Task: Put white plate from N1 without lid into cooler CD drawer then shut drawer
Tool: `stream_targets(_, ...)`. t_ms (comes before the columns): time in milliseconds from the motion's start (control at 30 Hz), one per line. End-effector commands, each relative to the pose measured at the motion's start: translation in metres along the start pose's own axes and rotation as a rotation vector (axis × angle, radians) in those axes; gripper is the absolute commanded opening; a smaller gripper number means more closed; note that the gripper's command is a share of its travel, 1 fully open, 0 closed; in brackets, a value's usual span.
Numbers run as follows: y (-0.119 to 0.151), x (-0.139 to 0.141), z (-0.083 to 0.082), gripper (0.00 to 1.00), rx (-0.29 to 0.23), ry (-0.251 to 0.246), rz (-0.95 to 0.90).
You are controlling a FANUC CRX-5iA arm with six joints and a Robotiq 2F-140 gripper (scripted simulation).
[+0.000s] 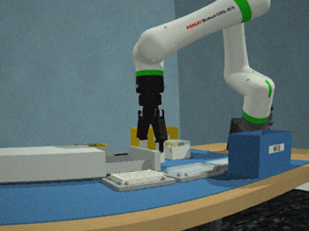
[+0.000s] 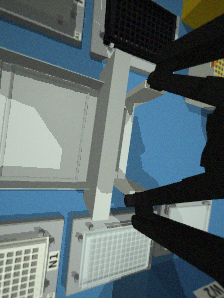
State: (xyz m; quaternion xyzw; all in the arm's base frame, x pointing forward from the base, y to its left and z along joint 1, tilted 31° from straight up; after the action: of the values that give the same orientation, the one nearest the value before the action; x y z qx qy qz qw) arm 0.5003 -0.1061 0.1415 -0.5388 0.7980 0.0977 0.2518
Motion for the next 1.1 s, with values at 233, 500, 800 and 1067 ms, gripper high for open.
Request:
stream_targets(233, 0.009, 0.0021, 0.0, 0.0, 0.0, 0.0, 0.0)
stream_targets(500, 0.009, 0.0021, 0.0, 0.0, 0.0, 0.0, 0.0)
stream_targets(800, 0.009, 0.0021, 0.0, 0.0, 0.0, 0.0, 0.0)
stream_targets(1067, 0.009, 0.0021, 0.0, 0.0, 0.0, 0.0, 0.0)
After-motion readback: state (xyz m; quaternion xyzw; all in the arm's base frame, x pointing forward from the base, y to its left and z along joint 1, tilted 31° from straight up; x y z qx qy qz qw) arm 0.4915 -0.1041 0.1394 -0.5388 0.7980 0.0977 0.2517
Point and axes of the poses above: the point where the finger pads meet when closed, its own z axis out along the fingers, its own x axis across the jaws, y = z × x, the point moved 8 cm from there along -z, back along the fingers, and after that the axes turned 13 degrees about z, right-handed, at the moved point
